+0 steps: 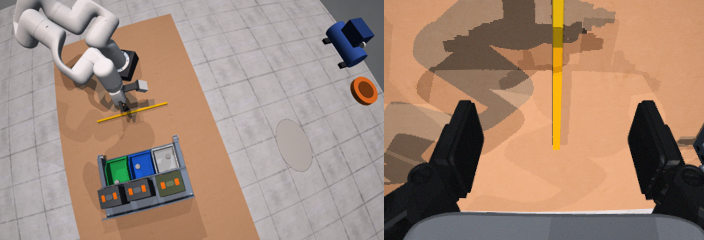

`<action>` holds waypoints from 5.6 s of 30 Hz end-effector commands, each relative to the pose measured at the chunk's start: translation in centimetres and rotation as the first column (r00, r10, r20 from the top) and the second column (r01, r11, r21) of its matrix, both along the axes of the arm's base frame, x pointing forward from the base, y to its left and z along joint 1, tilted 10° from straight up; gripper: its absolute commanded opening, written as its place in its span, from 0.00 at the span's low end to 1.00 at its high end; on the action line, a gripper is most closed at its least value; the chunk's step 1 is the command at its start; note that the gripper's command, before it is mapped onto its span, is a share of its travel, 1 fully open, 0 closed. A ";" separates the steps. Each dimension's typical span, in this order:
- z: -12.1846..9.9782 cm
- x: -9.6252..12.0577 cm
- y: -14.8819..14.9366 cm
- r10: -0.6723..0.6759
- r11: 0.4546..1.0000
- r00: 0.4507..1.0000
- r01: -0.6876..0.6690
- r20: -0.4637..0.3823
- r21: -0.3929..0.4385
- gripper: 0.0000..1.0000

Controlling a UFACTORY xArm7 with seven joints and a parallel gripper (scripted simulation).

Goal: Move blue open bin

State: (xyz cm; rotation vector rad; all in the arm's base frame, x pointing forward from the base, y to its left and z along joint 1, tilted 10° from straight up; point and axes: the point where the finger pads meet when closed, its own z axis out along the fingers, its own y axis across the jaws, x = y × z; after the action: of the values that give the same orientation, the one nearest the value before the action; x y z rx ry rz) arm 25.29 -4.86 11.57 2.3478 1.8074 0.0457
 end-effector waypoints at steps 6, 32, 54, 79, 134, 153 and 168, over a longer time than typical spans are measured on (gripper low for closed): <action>-0.1 0.1 0.0 -0.001 1.000 1.000 0.001 0.003 0.000 1.00; -0.9 0.5 -0.1 0.000 1.000 1.000 0.000 0.003 0.000 1.00; -0.1 5.3 -1.3 0.000 1.000 1.000 0.000 0.004 0.000 1.00; 1.0 11.6 -3.0 0.000 1.000 1.000 0.000 0.006 -0.001 1.00; 2.3 23.7 -5.9 0.000 1.000 1.000 0.000 0.004 -0.001 1.00; 2.4 23.0 -5.8 0.000 1.000 1.000 0.000 0.005 -0.001 1.00; 2.5 22.7 -5.7 0.000 1.000 1.000 0.000 0.004 -0.001 1.00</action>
State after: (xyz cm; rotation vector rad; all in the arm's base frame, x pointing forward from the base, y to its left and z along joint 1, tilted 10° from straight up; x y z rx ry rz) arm 48.08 -10.63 13.88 2.3478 1.8065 0.0467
